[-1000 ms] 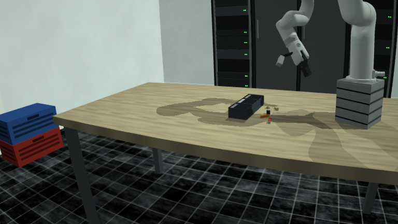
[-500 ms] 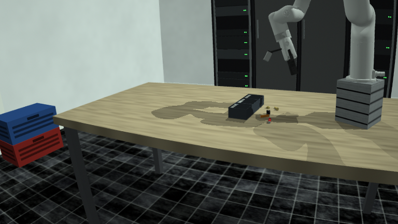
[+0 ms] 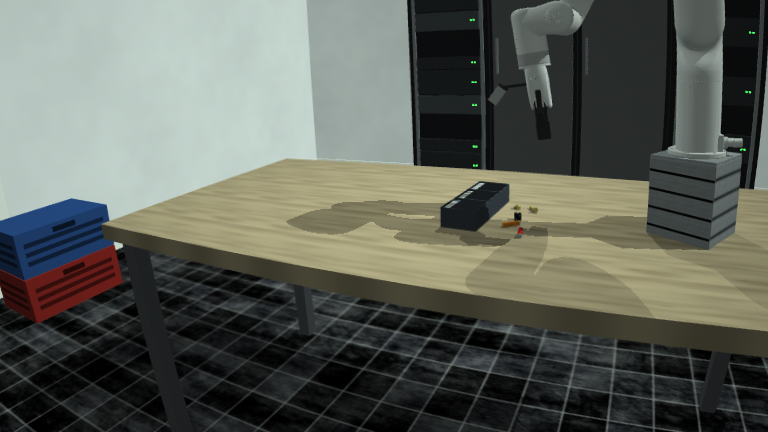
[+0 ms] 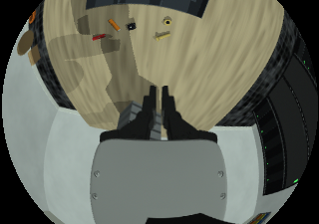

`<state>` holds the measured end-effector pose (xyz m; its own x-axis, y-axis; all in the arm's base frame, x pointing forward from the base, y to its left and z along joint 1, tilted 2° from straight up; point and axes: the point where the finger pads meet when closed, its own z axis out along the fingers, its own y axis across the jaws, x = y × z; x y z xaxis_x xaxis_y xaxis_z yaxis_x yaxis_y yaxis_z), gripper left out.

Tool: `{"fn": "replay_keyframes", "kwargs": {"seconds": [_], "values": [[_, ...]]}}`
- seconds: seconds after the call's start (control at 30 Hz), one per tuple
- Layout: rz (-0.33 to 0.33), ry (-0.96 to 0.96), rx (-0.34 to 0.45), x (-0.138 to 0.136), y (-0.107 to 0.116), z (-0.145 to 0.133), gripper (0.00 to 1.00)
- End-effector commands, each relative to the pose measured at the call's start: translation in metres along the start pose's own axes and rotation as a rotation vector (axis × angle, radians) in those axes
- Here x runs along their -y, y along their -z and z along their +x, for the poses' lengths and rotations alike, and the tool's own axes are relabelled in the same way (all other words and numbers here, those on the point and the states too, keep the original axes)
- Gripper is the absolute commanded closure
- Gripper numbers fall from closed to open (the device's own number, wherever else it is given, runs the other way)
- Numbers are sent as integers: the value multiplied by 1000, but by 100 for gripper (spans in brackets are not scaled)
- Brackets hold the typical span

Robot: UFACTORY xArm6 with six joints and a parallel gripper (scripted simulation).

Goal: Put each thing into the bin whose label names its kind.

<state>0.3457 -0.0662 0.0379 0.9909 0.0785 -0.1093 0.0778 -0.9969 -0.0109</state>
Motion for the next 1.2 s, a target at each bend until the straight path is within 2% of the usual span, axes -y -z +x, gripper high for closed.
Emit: {"fn": "replay_keyframes", "kwargs": {"seconds": [0.0,0.13,0.2,0.6,0.67,0.93,1.0,1.17], "values": [[-23,-42,-53,17,10,16,93],[-28,-83,-100,32,17,26,93],[-28,-124,-148,46,24,33,93],[-28,-124,-148,48,25,35,93],[-21,-216,-149,39,15,45,93],[-22,-216,-149,5,-25,86,93],[-22,-216,-149,5,-25,86,93],[-22,-216,-149,-17,-49,112,93]]}}
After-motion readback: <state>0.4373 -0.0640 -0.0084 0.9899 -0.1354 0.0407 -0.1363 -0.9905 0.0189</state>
